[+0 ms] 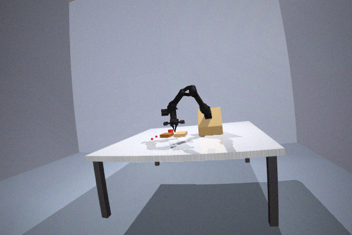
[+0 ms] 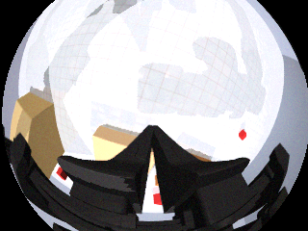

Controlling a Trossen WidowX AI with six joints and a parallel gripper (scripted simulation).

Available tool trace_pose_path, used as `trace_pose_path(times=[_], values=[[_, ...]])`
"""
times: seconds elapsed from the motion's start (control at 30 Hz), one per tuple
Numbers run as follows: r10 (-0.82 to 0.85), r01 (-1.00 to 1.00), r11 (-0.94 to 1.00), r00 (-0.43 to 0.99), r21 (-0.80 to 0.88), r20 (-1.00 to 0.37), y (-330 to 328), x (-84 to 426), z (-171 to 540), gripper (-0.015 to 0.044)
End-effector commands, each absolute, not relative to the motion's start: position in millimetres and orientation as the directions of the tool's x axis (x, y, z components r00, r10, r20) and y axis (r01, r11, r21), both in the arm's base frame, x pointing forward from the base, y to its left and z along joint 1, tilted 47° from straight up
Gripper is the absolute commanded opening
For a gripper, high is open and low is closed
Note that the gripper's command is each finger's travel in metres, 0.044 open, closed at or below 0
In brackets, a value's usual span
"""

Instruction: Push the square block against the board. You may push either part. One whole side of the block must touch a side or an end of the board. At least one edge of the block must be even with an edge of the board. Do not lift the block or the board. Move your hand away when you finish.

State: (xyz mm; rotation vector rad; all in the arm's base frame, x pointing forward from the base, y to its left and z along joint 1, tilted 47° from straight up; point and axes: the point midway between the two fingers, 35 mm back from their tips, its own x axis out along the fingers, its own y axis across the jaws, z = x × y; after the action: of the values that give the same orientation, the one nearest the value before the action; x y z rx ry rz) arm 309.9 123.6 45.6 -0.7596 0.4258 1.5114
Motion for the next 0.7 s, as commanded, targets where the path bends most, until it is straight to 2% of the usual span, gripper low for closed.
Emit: trace_pose_path(times=[0.0,0.13,0.67], values=[[0.734,-0.975,-0.112,0.048,-0.191,-0.678,121.5,310.4,53.7,0.0],[0.732,-0.985,-0.077,0.049,-0.154,-0.68,118.5,311.1,50.7,0.0],[0.713,-0.923,0.303,0.055,0.236,-0.699,85.6,314.7,18.5,0.0]])
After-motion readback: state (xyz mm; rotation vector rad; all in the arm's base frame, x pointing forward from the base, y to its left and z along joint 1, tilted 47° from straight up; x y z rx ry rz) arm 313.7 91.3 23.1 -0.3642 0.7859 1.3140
